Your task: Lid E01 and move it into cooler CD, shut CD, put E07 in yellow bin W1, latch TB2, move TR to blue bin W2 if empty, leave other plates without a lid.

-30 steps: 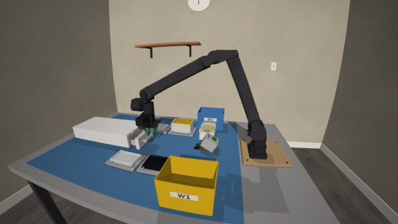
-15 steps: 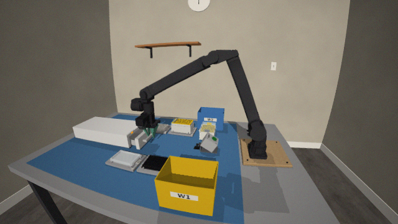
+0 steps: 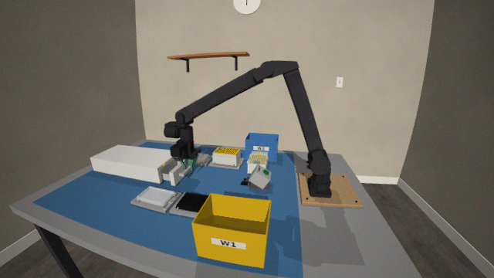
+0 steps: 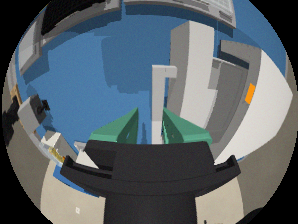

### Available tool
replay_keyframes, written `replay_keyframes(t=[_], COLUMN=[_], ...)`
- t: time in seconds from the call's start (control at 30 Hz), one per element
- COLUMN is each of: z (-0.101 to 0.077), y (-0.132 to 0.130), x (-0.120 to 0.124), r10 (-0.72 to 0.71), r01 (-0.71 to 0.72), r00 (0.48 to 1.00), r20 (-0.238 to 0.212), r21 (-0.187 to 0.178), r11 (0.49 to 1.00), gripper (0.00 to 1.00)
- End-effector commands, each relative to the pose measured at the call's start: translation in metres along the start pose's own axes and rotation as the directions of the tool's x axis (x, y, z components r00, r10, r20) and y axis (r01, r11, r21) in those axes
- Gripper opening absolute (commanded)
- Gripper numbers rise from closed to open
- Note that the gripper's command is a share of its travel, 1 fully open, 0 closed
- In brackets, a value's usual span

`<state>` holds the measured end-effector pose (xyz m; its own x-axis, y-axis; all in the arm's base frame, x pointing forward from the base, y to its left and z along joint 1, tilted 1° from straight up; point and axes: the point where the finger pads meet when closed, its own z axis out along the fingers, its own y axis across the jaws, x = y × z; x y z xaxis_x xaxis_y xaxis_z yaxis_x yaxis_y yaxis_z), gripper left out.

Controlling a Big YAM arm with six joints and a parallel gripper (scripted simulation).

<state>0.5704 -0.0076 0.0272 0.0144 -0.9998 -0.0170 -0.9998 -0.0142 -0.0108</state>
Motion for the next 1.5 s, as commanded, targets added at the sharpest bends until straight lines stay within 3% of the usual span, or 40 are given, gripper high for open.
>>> replay_keyframes(t=[0.0, 0.27, 0.33, 0.43, 1.47], z=[-0.018, -0.018, -0.007, -0.002, -0.002], y=[0.006, 0.015, 0.019, 0.020, 0.020], x=[-0.002, -0.002, -0.002, -0.002, -0.002], r10=[0.006, 0.004, 0.004, 0.004, 0.004], r01=[-0.006, -0.004, -0.004, -0.004, -0.004], r00=[1.000, 1.000, 1.000, 1.000, 1.000], r20=[0.004, 0.004, 0.004, 0.005, 0.005], r21=[0.017, 0.020, -0.007, -0.017, -0.017], r11=[1.000, 1.000, 1.000, 1.000, 1.000], gripper=[0.30, 0.30, 0.30, 0.30, 0.30])
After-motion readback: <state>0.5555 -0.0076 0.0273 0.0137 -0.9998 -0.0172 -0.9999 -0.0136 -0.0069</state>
